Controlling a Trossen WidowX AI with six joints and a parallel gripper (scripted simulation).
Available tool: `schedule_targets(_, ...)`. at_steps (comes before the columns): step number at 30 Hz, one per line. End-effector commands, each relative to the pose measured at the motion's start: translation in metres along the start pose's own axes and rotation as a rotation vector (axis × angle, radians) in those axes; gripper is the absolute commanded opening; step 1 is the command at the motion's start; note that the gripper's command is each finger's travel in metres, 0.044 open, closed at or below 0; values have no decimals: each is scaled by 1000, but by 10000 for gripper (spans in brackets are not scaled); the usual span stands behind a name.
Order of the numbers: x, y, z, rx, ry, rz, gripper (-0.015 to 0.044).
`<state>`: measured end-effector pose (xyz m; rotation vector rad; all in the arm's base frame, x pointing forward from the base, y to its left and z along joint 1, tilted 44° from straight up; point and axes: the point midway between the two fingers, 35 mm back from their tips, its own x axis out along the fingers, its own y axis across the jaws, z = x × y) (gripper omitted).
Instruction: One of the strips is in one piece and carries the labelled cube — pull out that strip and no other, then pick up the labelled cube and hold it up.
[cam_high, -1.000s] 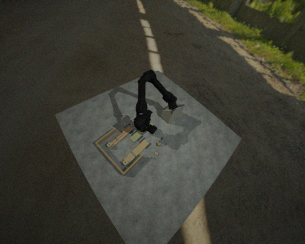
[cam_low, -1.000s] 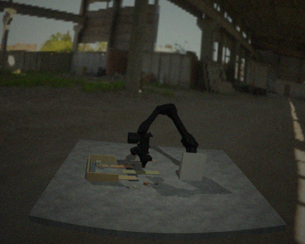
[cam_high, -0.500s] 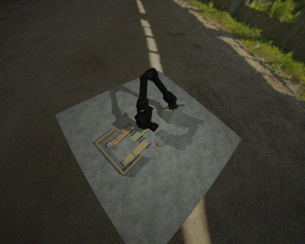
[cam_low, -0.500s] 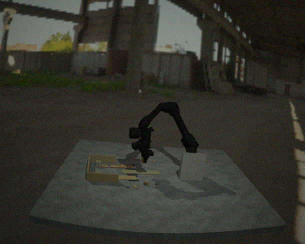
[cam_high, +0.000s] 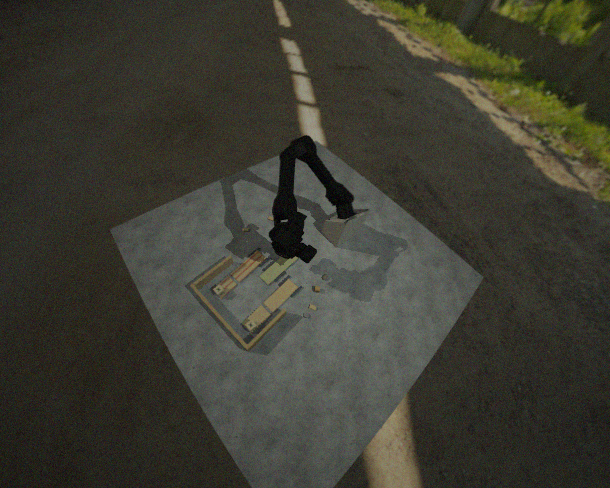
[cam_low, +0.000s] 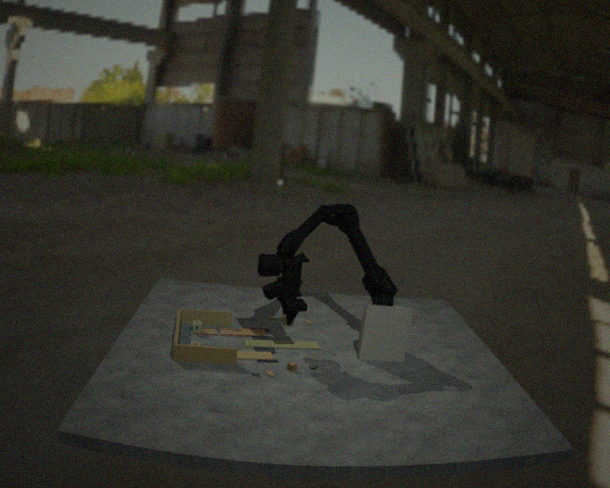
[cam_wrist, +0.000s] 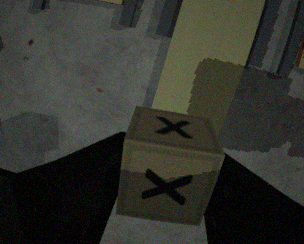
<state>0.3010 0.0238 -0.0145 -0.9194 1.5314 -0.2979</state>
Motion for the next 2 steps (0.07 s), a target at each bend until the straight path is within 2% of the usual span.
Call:
schedule_targets(1,-2,0,1,7,-4,3,0)
schedule_targets(2,-2,0,1,7,-4,3,0)
